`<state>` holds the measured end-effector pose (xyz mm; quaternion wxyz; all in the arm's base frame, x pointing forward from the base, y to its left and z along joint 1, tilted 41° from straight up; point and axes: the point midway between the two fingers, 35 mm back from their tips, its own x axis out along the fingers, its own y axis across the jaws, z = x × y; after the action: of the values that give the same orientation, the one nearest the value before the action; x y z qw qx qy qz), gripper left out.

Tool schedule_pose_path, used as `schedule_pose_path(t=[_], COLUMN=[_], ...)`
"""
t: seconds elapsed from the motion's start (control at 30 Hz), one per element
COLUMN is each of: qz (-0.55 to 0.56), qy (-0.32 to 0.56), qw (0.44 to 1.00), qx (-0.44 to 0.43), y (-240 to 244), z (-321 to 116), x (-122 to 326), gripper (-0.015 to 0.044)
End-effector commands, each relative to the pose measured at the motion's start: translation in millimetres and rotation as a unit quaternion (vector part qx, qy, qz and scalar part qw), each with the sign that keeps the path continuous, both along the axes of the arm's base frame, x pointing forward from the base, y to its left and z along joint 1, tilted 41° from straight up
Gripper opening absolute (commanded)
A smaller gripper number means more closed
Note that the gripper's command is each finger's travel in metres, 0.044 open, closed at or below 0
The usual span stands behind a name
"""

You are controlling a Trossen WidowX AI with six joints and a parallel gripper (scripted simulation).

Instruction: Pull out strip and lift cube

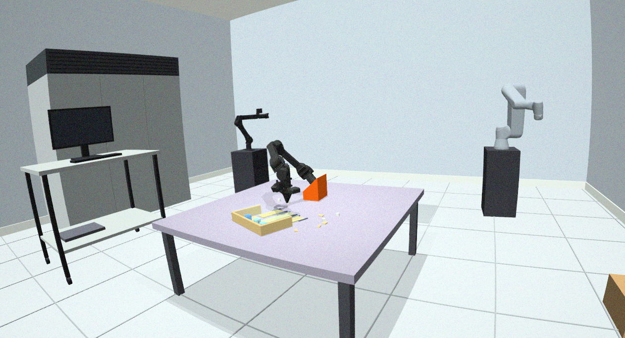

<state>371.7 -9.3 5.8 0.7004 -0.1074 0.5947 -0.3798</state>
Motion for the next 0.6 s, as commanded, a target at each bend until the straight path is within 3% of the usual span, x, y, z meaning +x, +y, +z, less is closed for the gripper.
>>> schedule_pose_path(t=[0.0,0.57], qz=[-0.004,-0.004], qy=[0.0,-0.001], qw=[1.0,1.0], qx=[0.003,0.003], y=[-4,-22], z=[-6,-27], x=[2,3], gripper=[0.0,0.0])
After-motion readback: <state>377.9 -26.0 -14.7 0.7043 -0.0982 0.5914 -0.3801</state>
